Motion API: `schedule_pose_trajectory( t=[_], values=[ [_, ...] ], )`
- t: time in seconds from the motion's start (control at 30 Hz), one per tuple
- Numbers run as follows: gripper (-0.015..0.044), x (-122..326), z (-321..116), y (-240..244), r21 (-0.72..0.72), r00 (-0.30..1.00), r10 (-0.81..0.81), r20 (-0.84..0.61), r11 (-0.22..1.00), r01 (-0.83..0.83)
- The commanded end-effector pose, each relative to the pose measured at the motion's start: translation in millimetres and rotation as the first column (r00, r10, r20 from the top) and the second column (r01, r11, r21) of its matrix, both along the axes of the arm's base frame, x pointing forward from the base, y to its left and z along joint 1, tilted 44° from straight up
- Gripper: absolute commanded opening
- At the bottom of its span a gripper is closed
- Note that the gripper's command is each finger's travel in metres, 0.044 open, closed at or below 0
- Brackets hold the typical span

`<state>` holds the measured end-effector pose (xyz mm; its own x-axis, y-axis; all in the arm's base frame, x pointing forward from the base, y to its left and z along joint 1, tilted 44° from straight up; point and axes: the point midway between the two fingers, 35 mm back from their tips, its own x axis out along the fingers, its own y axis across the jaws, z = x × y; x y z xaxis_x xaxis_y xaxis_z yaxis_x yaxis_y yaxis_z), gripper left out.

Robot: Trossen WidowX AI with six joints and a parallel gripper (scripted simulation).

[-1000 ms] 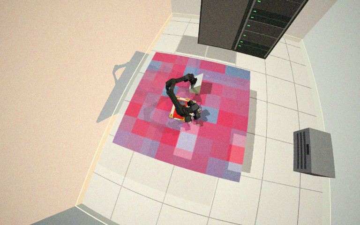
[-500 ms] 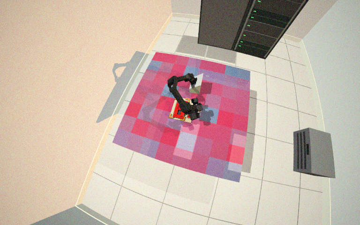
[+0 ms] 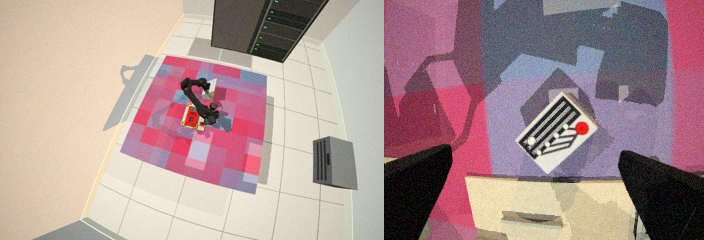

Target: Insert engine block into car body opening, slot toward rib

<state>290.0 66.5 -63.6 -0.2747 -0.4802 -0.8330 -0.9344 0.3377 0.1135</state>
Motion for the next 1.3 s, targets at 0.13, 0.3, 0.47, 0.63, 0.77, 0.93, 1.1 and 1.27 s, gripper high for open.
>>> schedule_pose_trajectory(
  t=[0.13,0.3,0.47,0.63,0.77,0.93,1.1,1.27],
  values=[
    [0.0440,-2,6,8,-0.132,0.971,-0.116,0.208,0.981,0.145],
    [0.0440,-2,10,14,-0.175,0.923,-0.167,0.346,0.955,0.238],
    [0.0440,-3,14,20,-0.189,0.849,-0.204,0.487,0.924,0.331],
    [0.0440,-4,18,26,-0.177,0.765,-0.228,0.603,0.896,0.407],
    [0.0440,-4,19,26,-0.176,0.761,-0.229,0.607,0.895,0.409],
    [0.0440,-9,15,30,-0.175,0.761,-0.230,0.606,0.895,0.410],
    [0.0440,-10,-10,9,-0.176,0.761,-0.229,0.607,0.895,0.410],
    [0.0440,-10,-12,7,-0.176,0.761,-0.229,0.607,0.895,0.410]
  ],
)
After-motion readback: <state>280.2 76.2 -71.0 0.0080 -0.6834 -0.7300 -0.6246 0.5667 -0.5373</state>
